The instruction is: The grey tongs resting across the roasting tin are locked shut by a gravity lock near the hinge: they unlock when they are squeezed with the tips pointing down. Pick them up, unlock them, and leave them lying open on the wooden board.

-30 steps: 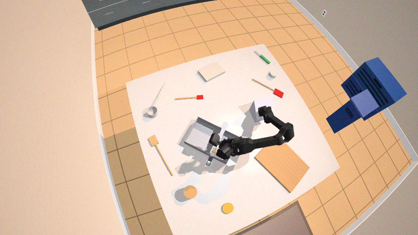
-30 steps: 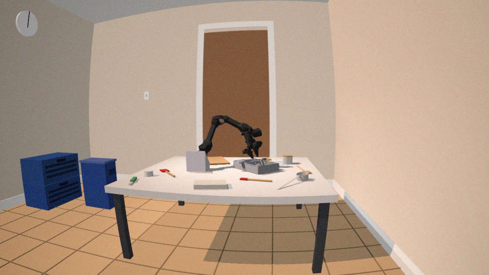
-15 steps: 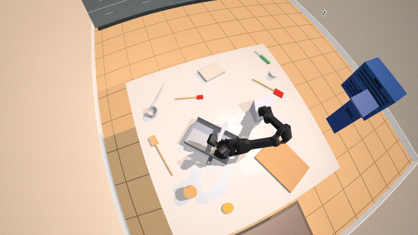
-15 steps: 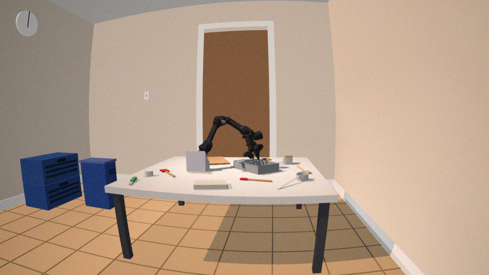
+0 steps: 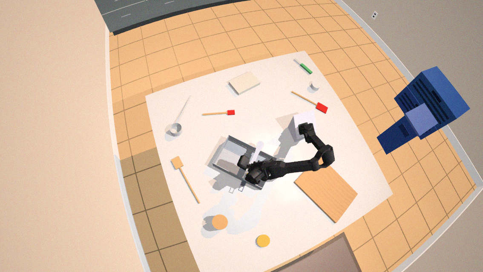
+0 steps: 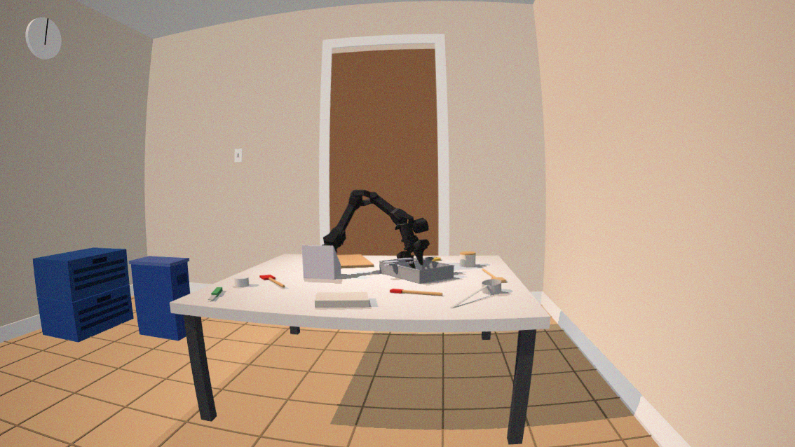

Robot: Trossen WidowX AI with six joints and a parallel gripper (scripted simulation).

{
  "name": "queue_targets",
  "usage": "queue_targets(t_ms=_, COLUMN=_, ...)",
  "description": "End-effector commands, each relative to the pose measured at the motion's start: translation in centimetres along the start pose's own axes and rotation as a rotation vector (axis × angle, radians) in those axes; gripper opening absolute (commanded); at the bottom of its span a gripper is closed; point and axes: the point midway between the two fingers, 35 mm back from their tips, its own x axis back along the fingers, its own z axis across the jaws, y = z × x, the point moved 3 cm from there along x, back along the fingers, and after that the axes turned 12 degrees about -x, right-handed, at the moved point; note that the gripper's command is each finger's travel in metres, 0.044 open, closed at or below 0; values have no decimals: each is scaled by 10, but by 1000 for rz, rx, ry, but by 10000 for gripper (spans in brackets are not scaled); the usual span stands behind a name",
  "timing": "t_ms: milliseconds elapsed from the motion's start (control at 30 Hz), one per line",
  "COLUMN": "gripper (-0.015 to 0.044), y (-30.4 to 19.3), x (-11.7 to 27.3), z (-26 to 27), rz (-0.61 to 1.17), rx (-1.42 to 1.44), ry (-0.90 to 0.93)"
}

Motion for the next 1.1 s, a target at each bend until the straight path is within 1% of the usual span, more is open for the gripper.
queue_targets(t_ms=0, gripper=234, y=0, x=0, z=0, rz=0, rx=0, ry=0)
queue_targets(t_ms=167, gripper=102, y=0, x=0, z=0, rz=0, rx=0, ry=0)
queue_targets(t_ms=467, gripper=43, y=0, x=0, z=0, rz=0, rx=0, ry=0)
queue_targets(t_ms=633, gripper=-89, y=0, x=0, z=0, rz=0, rx=0, ry=0)
queue_targets(t_ms=700, gripper=-141, y=2, x=7, z=-4, rz=1, rx=0, ry=-1)
queue_targets(t_ms=733, gripper=-150, y=3, x=14, z=-9, rz=1, rx=0, ry=-2)
queue_targets(t_ms=900, gripper=-150, y=7, x=65, z=-33, rz=4, rx=-3, ry=-7)
queue_targets(t_ms=1067, gripper=-150, y=7, x=68, z=-34, rz=4, rx=-3, ry=-8)
